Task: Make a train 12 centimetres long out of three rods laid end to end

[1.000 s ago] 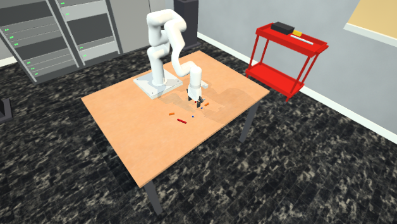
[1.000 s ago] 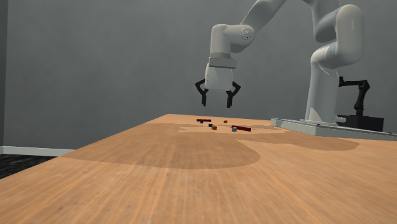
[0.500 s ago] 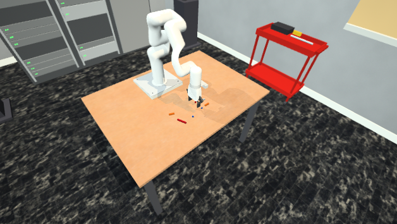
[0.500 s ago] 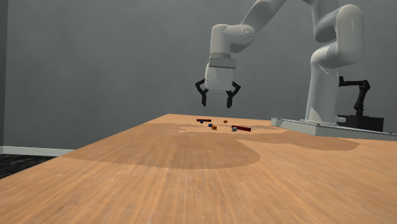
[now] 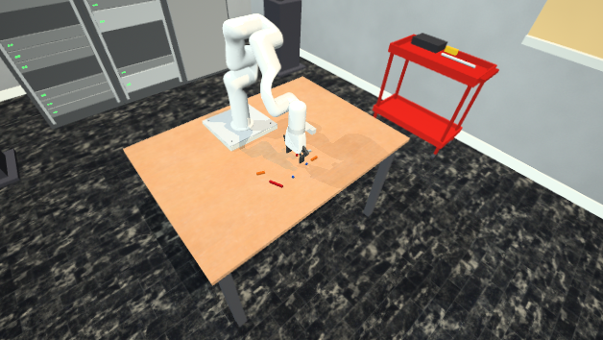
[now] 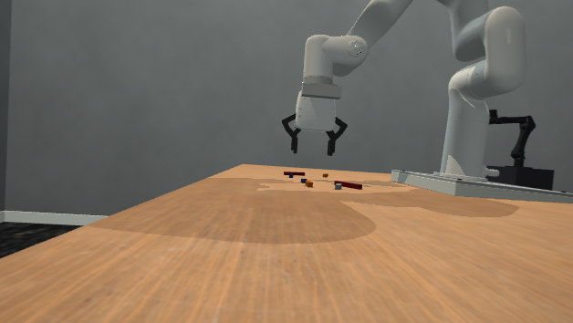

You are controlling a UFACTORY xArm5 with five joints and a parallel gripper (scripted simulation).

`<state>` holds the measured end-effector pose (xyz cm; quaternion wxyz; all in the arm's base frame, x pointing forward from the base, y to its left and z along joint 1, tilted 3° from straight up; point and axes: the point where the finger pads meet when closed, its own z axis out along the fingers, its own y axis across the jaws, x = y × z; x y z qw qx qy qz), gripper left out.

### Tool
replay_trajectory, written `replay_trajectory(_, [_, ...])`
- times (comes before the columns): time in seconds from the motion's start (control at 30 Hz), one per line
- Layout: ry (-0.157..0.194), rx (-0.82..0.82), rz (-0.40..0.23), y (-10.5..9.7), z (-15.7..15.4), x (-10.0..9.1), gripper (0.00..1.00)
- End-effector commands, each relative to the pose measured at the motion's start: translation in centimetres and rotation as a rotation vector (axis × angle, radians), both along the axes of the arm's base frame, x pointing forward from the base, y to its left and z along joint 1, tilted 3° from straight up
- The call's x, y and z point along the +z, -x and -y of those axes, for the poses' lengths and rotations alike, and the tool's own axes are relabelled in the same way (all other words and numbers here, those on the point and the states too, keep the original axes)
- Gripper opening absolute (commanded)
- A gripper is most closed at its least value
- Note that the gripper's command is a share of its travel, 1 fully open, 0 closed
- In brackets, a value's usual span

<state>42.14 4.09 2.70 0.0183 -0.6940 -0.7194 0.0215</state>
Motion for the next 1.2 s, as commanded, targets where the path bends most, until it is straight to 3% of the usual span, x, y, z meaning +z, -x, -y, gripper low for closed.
replay_trajectory(0.0, [0.000,0.000,0.004,-0.1,0.0,0.1,1.00])
replay_trajectory(0.97, [0.000,0.000,0.004,-0.1,0.0,0.1,1.00])
replay_trajectory(1.1, [-0.001,0.008,0.004,-0.5,0.3,0.2,1.00])
replay_trajectory(1.17, [-0.005,0.040,0.003,-2.1,1.9,0.4,1.00])
